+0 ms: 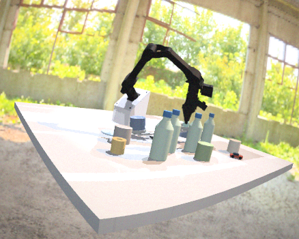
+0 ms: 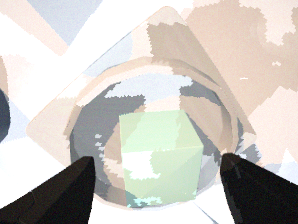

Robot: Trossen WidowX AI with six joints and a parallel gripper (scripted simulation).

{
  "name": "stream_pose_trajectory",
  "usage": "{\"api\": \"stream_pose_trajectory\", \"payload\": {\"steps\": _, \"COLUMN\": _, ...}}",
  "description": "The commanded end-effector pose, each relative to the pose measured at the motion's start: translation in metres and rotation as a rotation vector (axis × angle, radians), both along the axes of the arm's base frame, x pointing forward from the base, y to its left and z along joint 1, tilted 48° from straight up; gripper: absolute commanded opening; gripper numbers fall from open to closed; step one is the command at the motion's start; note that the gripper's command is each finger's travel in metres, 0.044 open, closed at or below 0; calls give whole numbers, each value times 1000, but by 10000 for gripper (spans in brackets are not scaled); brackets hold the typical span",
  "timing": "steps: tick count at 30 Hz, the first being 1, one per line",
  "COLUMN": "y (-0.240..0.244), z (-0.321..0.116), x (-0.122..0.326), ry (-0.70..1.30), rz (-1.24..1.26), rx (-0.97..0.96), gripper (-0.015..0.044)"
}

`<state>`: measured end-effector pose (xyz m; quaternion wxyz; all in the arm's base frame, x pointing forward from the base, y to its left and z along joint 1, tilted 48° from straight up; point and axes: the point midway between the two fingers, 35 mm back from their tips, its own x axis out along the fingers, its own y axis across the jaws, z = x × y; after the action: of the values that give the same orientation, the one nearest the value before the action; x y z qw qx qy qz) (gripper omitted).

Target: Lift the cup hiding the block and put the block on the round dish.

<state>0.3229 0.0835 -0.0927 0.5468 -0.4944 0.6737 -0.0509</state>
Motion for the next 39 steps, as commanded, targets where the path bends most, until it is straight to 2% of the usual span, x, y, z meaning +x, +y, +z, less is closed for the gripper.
{"api": "stream_pose_trajectory", "payload": {"steps": 1, "y": -6, "z": -5, "x": 0, "ry": 4, "rz": 5, "rx": -4, "gripper": 260}}
{"api": "stream_pose_trajectory", "payload": {"steps": 7, "y": -11, "z": -10, "x": 0, "ry": 3, "rz": 5, "rx": -5, "gripper": 260}}
{"api": "stream_pose_trajectory", "payload": {"steps": 11, "y": -11, "z": -10, "x": 0, "ry": 3, "rz": 5, "rx": -5, "gripper": 155}}
{"api": "stream_pose_trajectory", "payload": {"steps": 19, "y": -11, "z": -10, "x": 0, "ry": 3, "rz": 5, "rx": -5, "gripper": 102}}
{"api": "stream_pose_trajectory", "payload": {"steps": 23, "y": -3, "z": -3, "x": 1, "ry": 4, "rz": 6, "rx": -3, "gripper": 0}}
{"api": "stream_pose_trajectory", "payload": {"steps": 34, "y": 55, "z": 51, "x": -7, "ry": 5, "rz": 6, "rx": 0, "gripper": 0}}
{"api": "stream_pose_trajectory", "payload": {"steps": 39, "y": 59, "z": 55, "x": -8, "ry": 5, "rz": 5, "rx": 0, "gripper": 0}}
